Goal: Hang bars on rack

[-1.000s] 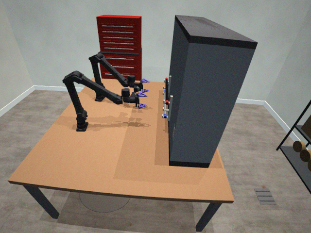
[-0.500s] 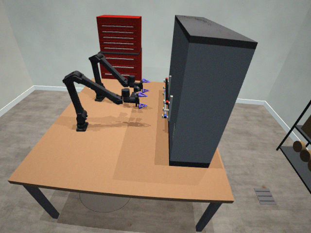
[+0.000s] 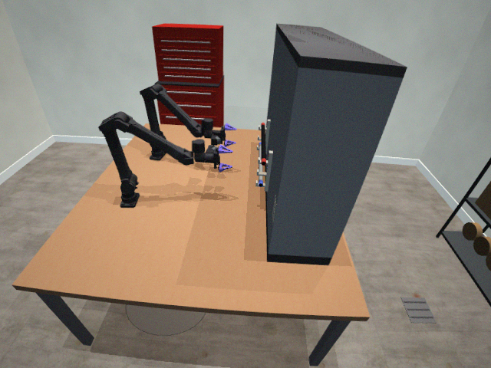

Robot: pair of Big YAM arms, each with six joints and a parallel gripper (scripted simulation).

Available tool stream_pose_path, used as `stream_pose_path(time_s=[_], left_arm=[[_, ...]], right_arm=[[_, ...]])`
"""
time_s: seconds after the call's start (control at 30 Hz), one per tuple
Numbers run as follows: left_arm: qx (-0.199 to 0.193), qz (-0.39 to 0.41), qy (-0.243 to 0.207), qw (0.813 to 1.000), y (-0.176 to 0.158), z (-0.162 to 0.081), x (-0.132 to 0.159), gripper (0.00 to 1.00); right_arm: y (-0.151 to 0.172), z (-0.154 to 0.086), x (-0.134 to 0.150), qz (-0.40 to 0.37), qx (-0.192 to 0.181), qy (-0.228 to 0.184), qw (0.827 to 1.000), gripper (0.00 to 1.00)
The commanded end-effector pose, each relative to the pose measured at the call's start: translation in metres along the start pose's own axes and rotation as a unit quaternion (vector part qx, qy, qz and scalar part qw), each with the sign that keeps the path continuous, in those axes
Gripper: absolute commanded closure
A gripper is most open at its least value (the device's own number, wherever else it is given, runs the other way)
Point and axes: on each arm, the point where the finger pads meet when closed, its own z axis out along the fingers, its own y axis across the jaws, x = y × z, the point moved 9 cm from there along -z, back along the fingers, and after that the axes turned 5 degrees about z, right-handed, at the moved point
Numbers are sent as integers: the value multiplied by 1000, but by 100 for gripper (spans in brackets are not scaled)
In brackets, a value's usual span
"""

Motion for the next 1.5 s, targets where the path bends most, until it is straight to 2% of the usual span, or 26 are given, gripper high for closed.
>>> stream_pose_path(time_s=[0.0, 0.83, 1.47], left_arm=[[-48, -13, -1, 999, 43, 9, -6, 0], [-54, -16, -1, 998, 50, 12, -6, 0], [-54, -16, 0, 998, 18, 50, -9, 0]], right_arm=[[8, -1, -6, 1, 0, -5, 1000, 0], [8, -1, -6, 1, 0, -5, 1000, 0], [41, 37, -3, 2, 4, -5, 1000, 0]])
